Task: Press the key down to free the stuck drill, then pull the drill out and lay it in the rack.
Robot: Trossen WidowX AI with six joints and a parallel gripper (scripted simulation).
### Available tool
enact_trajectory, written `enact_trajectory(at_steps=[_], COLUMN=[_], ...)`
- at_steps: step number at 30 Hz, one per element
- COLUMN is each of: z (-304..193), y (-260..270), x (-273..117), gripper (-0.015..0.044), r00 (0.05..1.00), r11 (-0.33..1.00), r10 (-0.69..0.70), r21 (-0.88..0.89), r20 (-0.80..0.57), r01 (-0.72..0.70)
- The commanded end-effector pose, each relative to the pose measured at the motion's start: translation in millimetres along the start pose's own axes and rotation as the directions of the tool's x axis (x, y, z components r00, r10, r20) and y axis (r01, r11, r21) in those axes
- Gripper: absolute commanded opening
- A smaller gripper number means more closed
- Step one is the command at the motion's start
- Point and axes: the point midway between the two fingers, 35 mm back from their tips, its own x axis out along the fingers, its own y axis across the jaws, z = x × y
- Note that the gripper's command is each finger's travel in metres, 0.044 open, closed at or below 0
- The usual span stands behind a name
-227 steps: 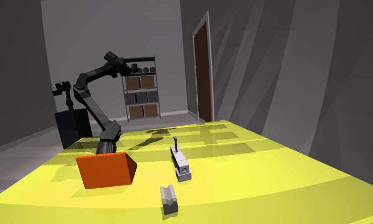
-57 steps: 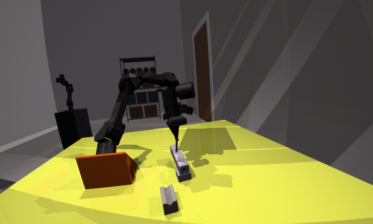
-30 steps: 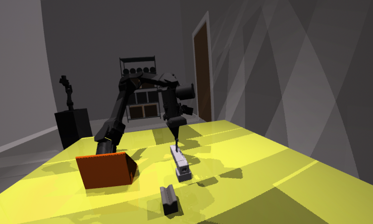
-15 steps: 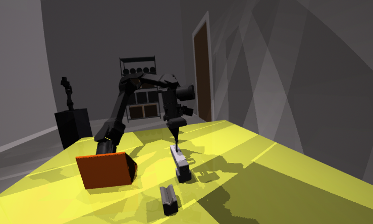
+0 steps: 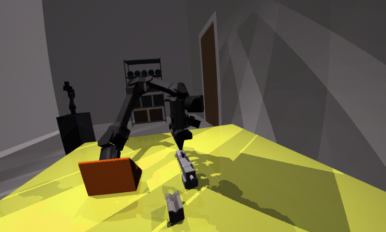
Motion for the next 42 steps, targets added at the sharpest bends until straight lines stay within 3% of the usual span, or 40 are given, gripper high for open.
enact_trajectory(at_steps=[1, 5, 12, 17, 22, 36, 42], z=[6, 5, 7, 16, 16, 6, 6], y=[-4, -6, -12, -59, -106, -163, -164], x=[-32, -72, -64, -40, -11, 32, 33], gripper=[0.0157, 0.0262, 0.0440, 0.0440, 0.0440, 0.0440, 0.0440], r00=[1.000, 1.000, 1.000, 1.000, 1.000, 1.000, 1.000], r11=[1.000, 1.000, 0.998, 0.871, 0.571, -0.002, -0.012], r10=[-0.011, -0.009, -0.010, -0.012, -0.013, -0.014, -0.014], r21=[-0.008, -0.008, -0.064, -0.491, -0.821, -1.000, -1.000], r20=[0.014, 0.013, 0.024, 0.022, 0.020, 0.016, 0.016], r01=[0.011, 0.009, 0.012, 0.021, 0.024, 0.016, 0.016])
